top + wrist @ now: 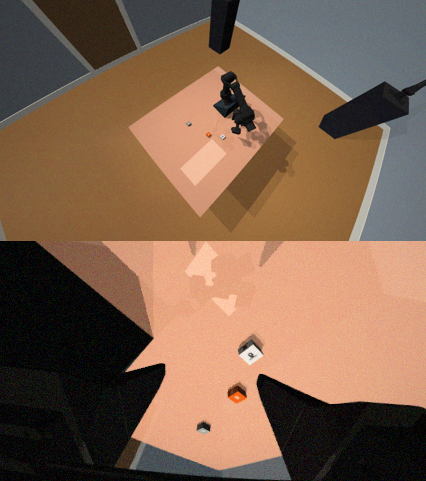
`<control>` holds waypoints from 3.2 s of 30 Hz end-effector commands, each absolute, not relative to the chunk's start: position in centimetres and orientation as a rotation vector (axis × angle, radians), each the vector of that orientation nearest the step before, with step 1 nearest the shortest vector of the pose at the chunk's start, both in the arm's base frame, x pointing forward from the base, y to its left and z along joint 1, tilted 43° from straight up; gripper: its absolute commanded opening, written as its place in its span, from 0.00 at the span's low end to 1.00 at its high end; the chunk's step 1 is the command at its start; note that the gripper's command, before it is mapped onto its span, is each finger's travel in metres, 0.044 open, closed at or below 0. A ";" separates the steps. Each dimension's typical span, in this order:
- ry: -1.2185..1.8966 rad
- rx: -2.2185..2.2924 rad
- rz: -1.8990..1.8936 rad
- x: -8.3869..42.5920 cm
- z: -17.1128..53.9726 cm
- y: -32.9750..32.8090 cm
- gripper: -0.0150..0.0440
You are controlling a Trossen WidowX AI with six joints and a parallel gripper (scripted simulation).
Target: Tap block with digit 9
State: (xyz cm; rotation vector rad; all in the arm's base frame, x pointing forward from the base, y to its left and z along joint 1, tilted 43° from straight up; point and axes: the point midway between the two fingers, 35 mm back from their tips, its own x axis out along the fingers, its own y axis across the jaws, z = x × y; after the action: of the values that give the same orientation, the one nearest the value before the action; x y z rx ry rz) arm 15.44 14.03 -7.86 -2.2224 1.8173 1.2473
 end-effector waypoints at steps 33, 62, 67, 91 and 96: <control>1.560 -0.498 -0.672 31.4 -2.7 4.7 0.93; 1.564 -0.493 -0.665 24.3 -8.7 12.5 0.93; 1.564 -0.494 -0.665 24.2 -8.7 12.6 0.93; 1.564 -0.497 -0.665 23.6 -13.8 8.0 0.71; 1.562 -0.495 -0.668 23.3 -14.7 7.1 0.49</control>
State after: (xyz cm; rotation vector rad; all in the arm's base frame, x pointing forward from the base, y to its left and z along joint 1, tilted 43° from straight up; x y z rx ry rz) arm 23.19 7.49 -14.07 -0.4957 1.5810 -0.6833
